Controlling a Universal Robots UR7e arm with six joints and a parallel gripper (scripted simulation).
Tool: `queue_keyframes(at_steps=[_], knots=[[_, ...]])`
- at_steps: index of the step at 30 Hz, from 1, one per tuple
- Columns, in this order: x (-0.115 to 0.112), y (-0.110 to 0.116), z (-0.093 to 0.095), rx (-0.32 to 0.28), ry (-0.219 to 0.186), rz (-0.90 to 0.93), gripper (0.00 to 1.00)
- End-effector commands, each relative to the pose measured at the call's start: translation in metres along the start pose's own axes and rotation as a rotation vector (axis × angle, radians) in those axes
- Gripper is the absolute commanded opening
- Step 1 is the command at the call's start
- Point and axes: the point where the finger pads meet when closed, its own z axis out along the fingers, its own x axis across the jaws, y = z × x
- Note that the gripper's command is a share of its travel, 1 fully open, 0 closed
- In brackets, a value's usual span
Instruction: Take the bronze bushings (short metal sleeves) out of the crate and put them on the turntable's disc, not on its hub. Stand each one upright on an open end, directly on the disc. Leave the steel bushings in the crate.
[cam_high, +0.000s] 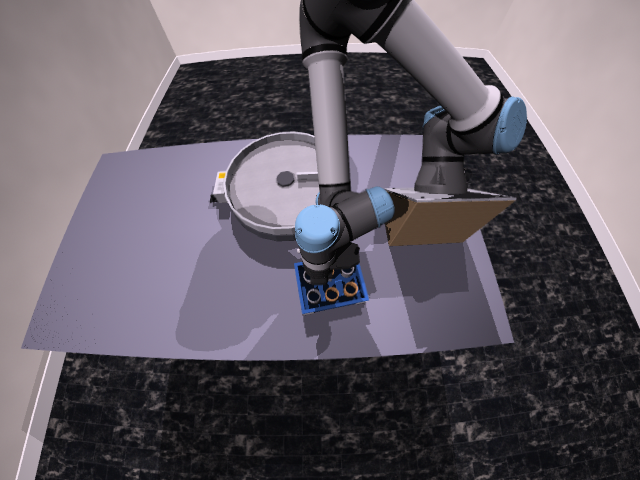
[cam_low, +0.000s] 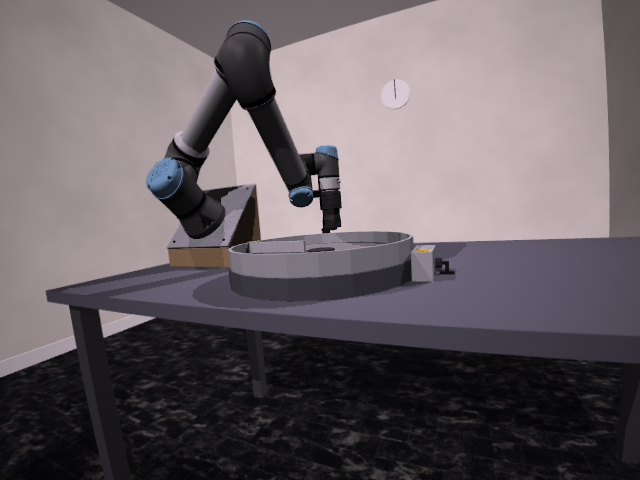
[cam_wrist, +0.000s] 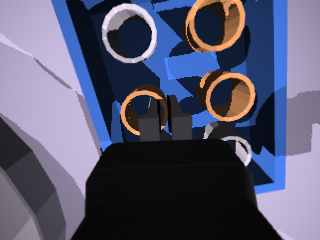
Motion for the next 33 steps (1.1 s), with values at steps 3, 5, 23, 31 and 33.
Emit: queue_keyframes(at_steps=[3, 5, 23, 31, 33], knots=[[-0.001, -0.002, 0.001, 0.003, -0.002, -0.003, 0.0], [-0.001, -0.002, 0.0, 0.002, -0.002, -0.003, 0.0], [0.001, 0.001, -0.048, -0.003, 0.002, 0.001, 0.0], [0.001, 0.001, -0.081, -0.003, 0.002, 0.001, 0.0], [0.001, 0.001, -0.086, -0.003, 0.002, 0.001, 0.0]])
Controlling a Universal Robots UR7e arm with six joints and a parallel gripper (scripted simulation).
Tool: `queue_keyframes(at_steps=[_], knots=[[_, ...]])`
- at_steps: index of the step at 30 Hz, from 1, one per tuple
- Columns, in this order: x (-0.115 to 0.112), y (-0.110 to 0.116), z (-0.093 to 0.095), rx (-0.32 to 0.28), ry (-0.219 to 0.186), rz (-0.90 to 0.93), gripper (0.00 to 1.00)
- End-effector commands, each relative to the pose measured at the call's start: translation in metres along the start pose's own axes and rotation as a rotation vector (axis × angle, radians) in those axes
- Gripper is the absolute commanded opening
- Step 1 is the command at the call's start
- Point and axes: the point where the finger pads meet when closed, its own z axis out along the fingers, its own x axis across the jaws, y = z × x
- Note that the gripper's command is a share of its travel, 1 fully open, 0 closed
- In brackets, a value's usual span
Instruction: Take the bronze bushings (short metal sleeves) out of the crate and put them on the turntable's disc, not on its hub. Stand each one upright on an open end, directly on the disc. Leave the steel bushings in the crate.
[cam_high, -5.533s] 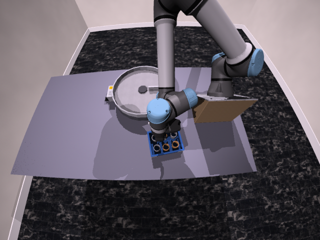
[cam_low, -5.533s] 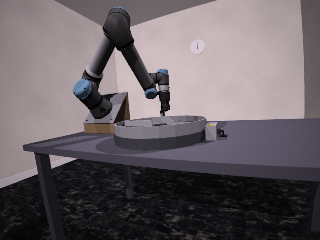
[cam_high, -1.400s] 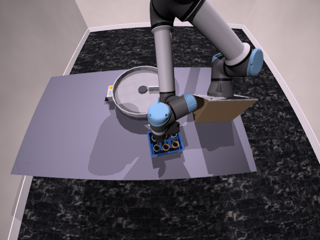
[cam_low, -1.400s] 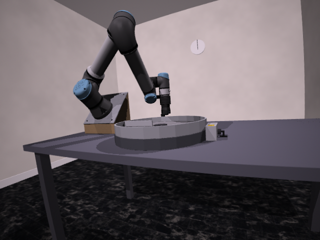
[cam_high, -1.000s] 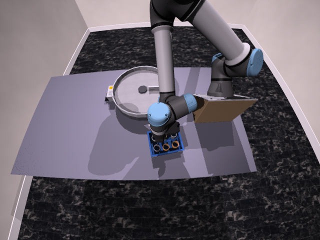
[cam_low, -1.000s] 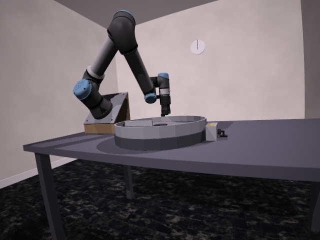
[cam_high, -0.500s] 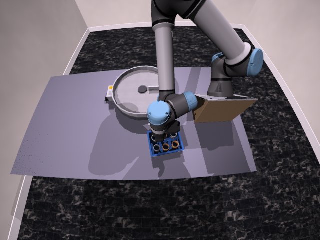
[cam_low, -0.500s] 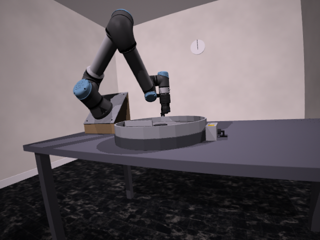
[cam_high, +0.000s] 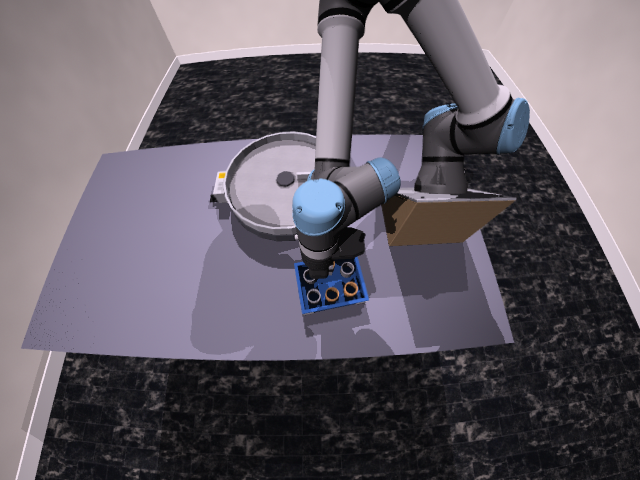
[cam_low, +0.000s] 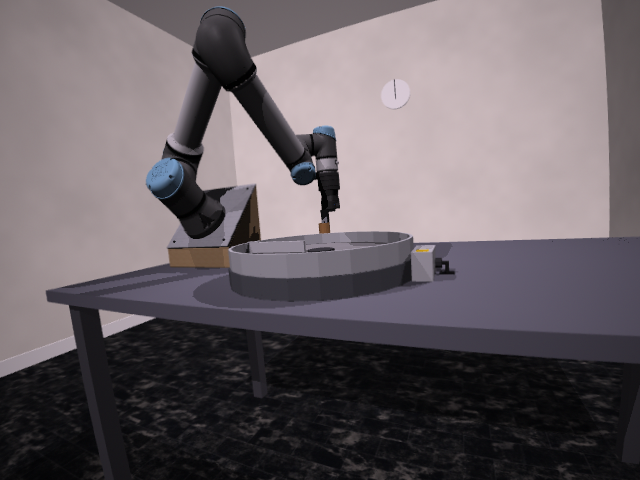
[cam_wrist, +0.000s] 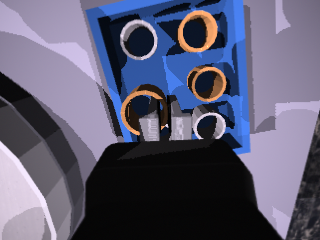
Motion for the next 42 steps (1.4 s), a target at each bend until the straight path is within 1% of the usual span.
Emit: queue_keyframes(at_steps=[1, 6, 11, 42], knots=[[0.001, 0.001, -0.025, 0.01, -0.005, 0.003, 0.0], [0.001, 0.001, -0.04, 0.01, -0.005, 0.003, 0.0], [0.001, 0.001, -0.046, 0.01, -0.005, 0.003, 0.0], [0.001, 0.0, -0.045, 0.012, -0.006, 0.002, 0.0]])
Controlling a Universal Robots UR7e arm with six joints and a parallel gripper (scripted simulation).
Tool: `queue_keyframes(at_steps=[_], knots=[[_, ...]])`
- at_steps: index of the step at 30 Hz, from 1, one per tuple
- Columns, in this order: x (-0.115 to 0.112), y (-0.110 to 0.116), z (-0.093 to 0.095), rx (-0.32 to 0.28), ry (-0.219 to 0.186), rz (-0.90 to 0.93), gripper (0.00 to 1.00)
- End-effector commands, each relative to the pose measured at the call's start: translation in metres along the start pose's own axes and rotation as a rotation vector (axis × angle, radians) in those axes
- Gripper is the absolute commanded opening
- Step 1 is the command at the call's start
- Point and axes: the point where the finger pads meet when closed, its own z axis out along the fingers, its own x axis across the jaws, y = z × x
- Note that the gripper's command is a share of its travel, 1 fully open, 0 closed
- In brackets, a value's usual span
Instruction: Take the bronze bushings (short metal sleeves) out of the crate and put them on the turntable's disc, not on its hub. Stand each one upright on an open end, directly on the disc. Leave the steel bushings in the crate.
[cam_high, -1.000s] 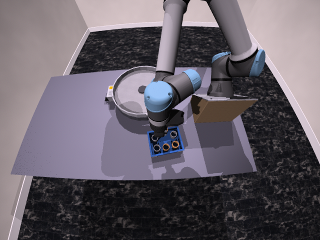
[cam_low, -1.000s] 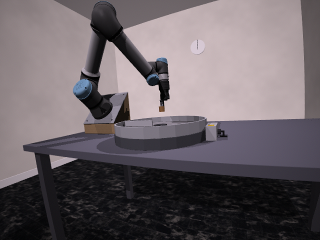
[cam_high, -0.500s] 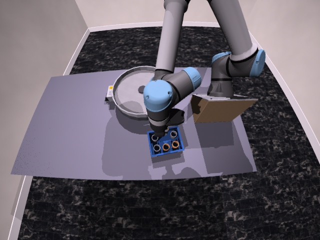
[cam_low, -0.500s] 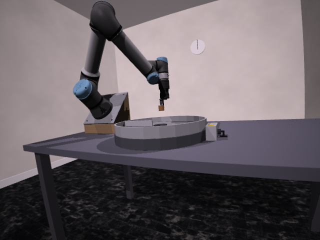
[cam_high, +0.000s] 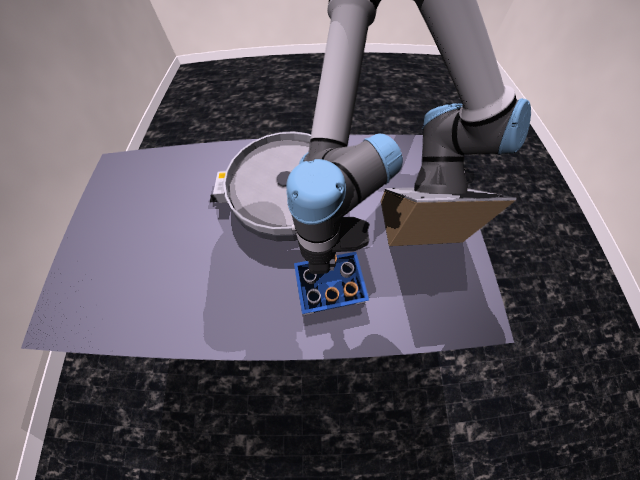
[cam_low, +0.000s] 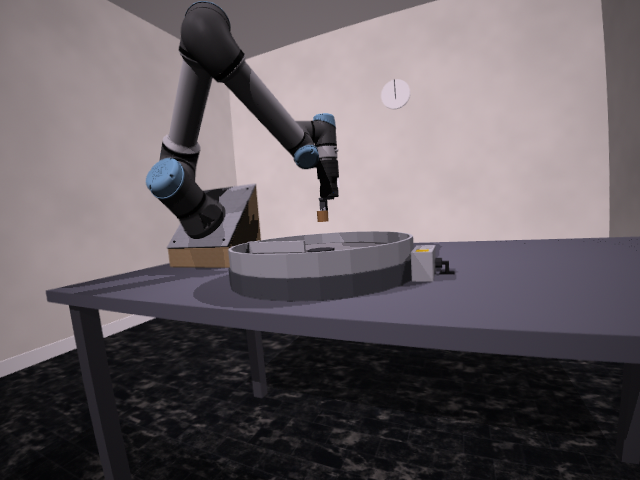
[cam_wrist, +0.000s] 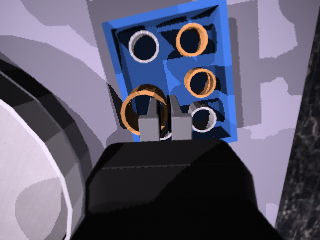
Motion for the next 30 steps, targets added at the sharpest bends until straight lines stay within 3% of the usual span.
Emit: queue_keyframes(at_steps=[1, 17, 25, 30], knots=[[0.001, 0.002, -0.002, -0.005, 0.004, 0.004, 0.0], [-0.006, 0.001, -0.001, -0.001, 0.002, 0.01, 0.0], [-0.02, 0.004, -0.001, -0.001, 0.001, 0.03, 0.0], [-0.04, 0.006, 0.0, -0.001, 0.0, 0.061, 0.0]])
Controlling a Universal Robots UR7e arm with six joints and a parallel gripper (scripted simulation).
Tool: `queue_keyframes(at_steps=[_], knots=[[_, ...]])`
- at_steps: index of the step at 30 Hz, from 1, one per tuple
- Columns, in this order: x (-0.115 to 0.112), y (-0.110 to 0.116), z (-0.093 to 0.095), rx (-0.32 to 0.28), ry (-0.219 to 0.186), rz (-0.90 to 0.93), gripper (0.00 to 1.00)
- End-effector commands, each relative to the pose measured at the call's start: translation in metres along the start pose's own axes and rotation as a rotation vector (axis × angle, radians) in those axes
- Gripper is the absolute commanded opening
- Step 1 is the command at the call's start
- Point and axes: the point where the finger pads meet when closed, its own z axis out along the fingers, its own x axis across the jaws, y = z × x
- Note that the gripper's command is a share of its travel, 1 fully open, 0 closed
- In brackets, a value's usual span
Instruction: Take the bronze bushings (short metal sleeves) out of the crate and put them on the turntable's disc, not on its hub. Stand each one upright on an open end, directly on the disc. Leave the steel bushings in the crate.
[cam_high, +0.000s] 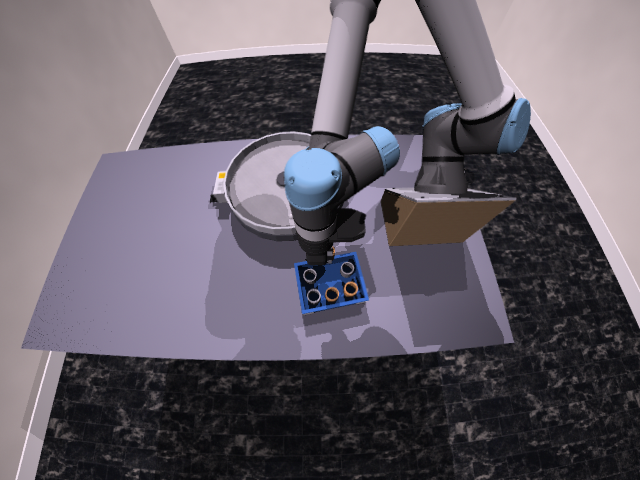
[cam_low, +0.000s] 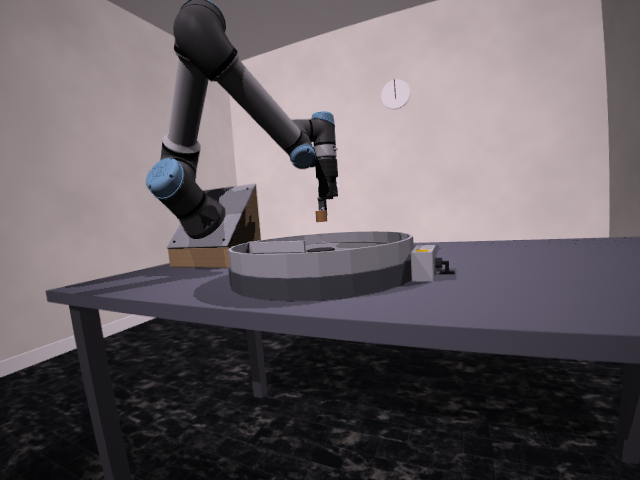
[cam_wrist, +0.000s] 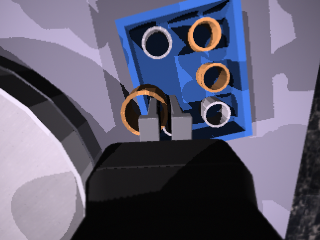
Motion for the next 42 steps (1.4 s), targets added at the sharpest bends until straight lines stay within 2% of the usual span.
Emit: queue_keyframes(at_steps=[1, 10, 12, 27, 29, 36, 42], knots=[[-0.026, 0.003, 0.0, 0.0, -0.002, 0.036, 0.0], [-0.079, 0.015, 0.0, 0.0, -0.002, 0.114, 0.0], [-0.079, 0.015, 0.0, 0.0, -0.002, 0.114, 0.0], [-0.182, 0.036, 0.0, -0.001, -0.002, 0.262, 0.0], [-0.182, 0.036, 0.0, -0.001, -0.002, 0.262, 0.0], [-0.22, 0.044, 0.0, -0.001, -0.003, 0.316, 0.0], [-0.241, 0.048, 0.0, -0.001, -0.003, 0.347, 0.0]])
